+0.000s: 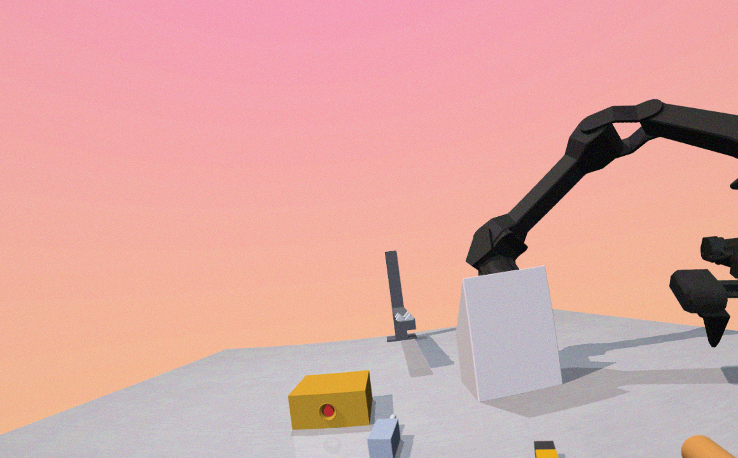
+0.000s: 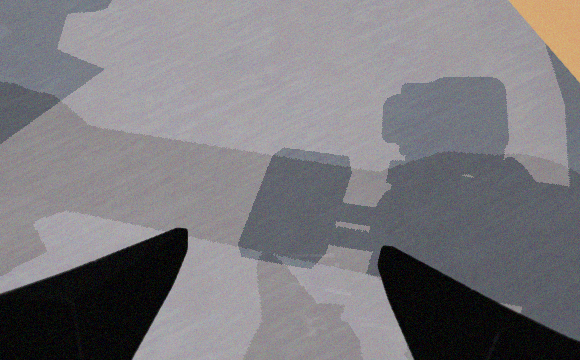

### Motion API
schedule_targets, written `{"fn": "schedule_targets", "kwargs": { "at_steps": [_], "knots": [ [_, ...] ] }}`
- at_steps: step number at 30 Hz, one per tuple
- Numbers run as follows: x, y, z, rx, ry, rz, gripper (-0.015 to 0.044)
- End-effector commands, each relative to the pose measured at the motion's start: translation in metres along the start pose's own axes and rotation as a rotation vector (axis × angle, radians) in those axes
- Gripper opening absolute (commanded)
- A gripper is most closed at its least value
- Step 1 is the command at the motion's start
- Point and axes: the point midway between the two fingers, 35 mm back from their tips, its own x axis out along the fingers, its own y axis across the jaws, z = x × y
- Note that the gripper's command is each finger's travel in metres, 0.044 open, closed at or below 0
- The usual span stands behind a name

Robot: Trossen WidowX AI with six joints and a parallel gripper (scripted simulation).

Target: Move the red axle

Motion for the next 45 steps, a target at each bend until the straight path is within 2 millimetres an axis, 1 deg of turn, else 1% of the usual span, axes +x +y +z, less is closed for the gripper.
{"fn": "schedule_targets", "kwargs": {
  "at_steps": [1, 2, 45],
  "knots": [
    [-0.002, 0.0, 0.001, 0.0, 0.0, 0.0, 0.0426],
    [-0.005, 0.001, 0.003, 0.0, 0.0, 0.0, 0.044],
    [-0.079, 0.012, 0.042, 0.002, 0.004, -0.002, 0.044]
  ]
}}
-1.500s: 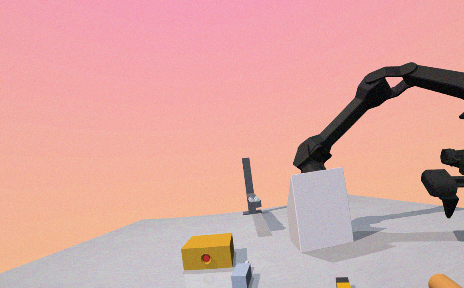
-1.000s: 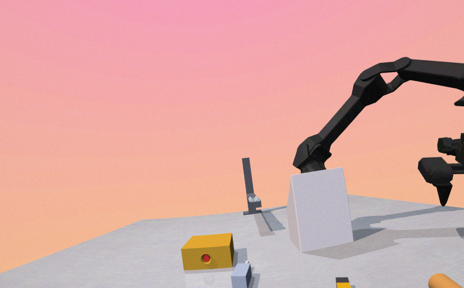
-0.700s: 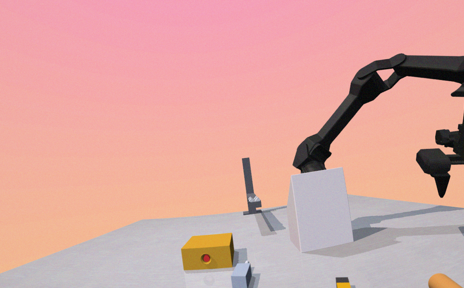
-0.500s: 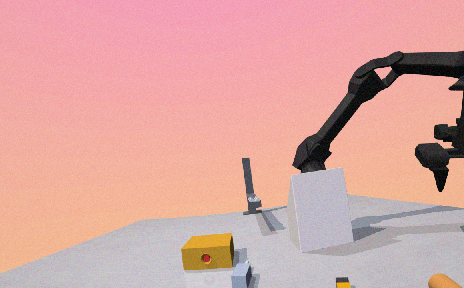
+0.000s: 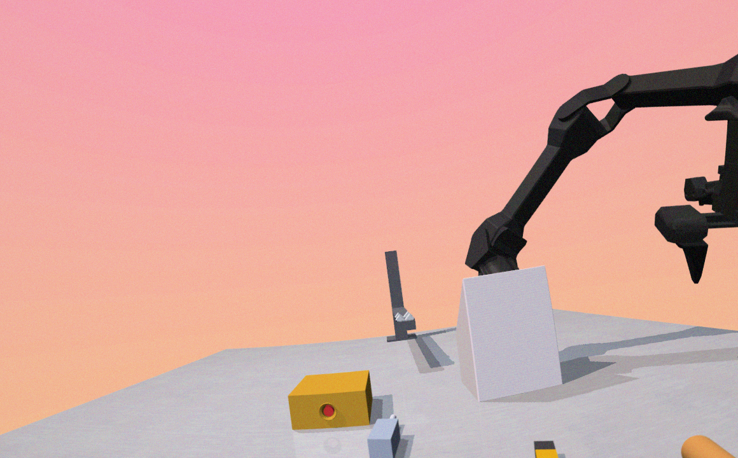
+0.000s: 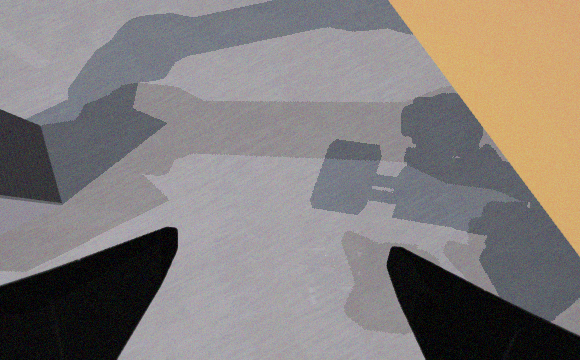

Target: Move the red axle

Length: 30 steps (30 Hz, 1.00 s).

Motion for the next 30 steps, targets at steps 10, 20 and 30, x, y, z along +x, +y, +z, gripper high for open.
{"fn": "schedule_targets", "kwargs": {
  "at_steps": [10, 20, 30],
  "knots": [
    [-0.023, 0.003, 0.011, -0.008, 0.01, -0.008, 0.044],
    [-0.038, 0.009, 0.013, 0.017, 0.033, -0.041, 0.044],
    [-0.109, 0.107, -0.084, 0.637, 0.145, -0.266, 0.044]
  ]
}}
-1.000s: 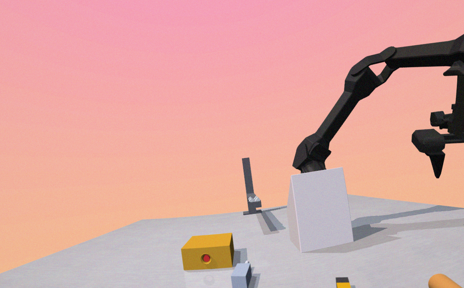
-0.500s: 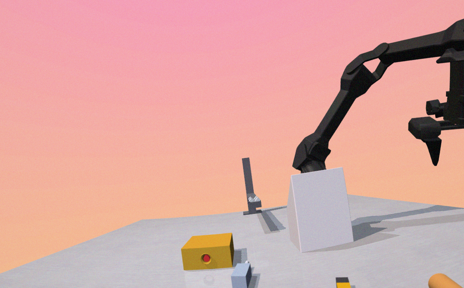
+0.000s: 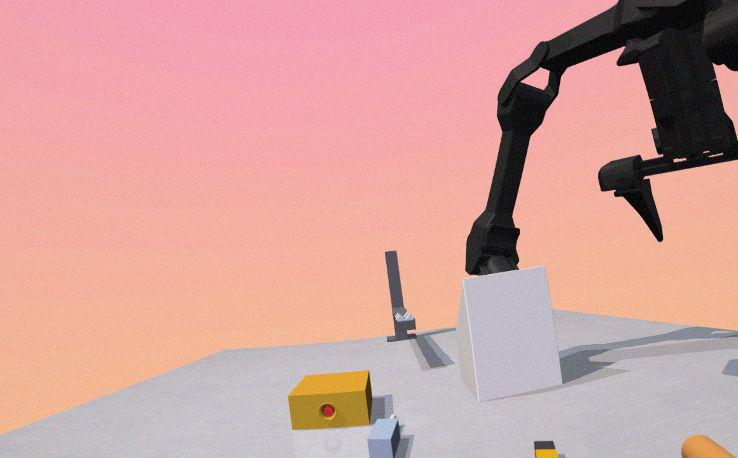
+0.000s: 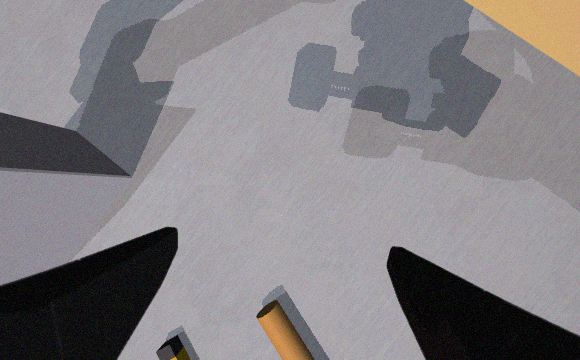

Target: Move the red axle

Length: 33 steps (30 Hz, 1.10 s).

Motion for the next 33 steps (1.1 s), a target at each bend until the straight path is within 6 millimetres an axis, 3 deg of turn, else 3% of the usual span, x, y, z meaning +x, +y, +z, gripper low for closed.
{"fn": "schedule_targets", "kwargs": {
  "at_steps": [1, 6, 10, 14, 18, 22, 24, 33],
  "knots": [
    [-0.022, 0.024, -0.06, 0.293, 0.036, -0.095, 0.044],
    [-0.032, 0.06, -0.121, 0.628, 0.027, -0.194, 0.044],
    [-0.031, 0.102, -0.176, 0.986, 0.031, -0.283, 0.044],
    [-0.019, 0.151, -0.224, 1.387, 0.03, -0.358, 0.044],
    [0.002, 0.201, -0.258, 1.772, 0.022, -0.407, 0.044],
    [0.031, 0.255, -0.28, 2.171, 0.02, -0.434, 0.044],
    [0.042, 0.271, -0.284, 2.299, 0.022, -0.436, 0.044],
    [0.046, 0.273, -0.285, 2.315, 0.022, -0.436, 0.044]
  ]
}}
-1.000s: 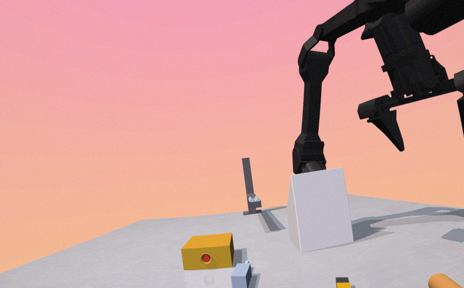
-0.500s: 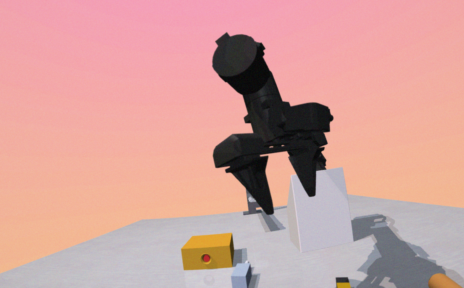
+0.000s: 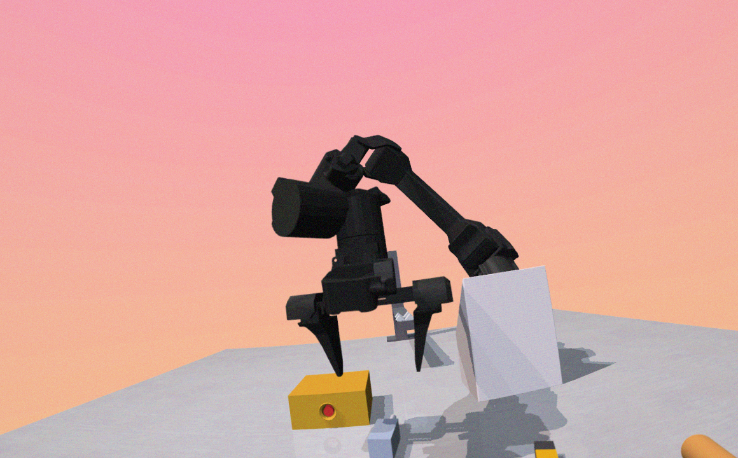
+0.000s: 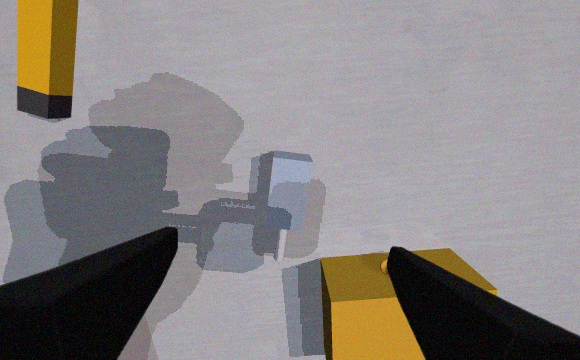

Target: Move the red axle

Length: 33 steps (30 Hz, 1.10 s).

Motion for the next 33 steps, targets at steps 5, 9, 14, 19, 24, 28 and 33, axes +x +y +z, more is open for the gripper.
{"fn": "schedule_targets", "kwargs": {
  "at_steps": [5, 9, 14, 19, 24, 28, 33],
  "knots": [
    [0.035, -0.002, -0.002, 0.016, 0.004, -0.01, 0.044],
    [0.039, -0.002, -0.002, 0.016, 0.004, -0.01, 0.044],
    [0.051, -0.003, -0.002, 0.016, 0.005, -0.01, 0.044],
    [0.056, -0.003, -0.002, 0.016, 0.005, -0.01, 0.044],
    [0.064, -0.003, -0.002, 0.016, 0.005, -0.01, 0.044],
    [0.071, -0.003, -0.002, 0.016, 0.005, -0.01, 0.044],
    [0.079, -0.003, -0.003, 0.016, 0.006, -0.01, 0.044]
  ]
}}
